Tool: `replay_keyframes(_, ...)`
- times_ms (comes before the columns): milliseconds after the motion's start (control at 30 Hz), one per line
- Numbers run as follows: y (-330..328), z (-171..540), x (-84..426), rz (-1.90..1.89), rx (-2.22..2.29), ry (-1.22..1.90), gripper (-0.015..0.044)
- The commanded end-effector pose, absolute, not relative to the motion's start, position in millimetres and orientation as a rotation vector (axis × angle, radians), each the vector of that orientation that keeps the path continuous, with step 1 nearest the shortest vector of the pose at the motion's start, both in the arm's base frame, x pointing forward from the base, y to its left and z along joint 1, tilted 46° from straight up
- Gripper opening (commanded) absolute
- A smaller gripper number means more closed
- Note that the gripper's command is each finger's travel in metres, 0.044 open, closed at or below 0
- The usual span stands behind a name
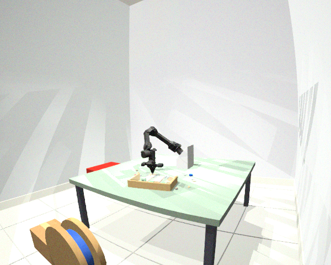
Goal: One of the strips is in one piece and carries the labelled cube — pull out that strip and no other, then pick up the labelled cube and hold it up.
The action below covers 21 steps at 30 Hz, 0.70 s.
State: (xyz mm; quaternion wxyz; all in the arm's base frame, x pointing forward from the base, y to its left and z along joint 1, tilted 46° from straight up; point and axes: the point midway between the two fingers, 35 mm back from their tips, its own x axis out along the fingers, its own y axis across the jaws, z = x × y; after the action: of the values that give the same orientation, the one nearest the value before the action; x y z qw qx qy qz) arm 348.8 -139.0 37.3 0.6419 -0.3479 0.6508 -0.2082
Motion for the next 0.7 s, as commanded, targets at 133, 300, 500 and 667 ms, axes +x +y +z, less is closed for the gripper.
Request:
replay_keyframes(133, -144.3, 34.3, 331.7, -0.471, -0.792, 1.504, 0.0000)
replay_keyframes(300, -145.6, 35.0, 324.3, -0.471, -0.792, 1.505, 0.0000)
replay_keyframes(500, -147.1, 35.8, 315.6, -0.471, -0.792, 1.505, 0.0000)
replay_keyframes(667, -148.3, 36.6, 308.4, -0.471, -0.793, 1.505, 0.0000)
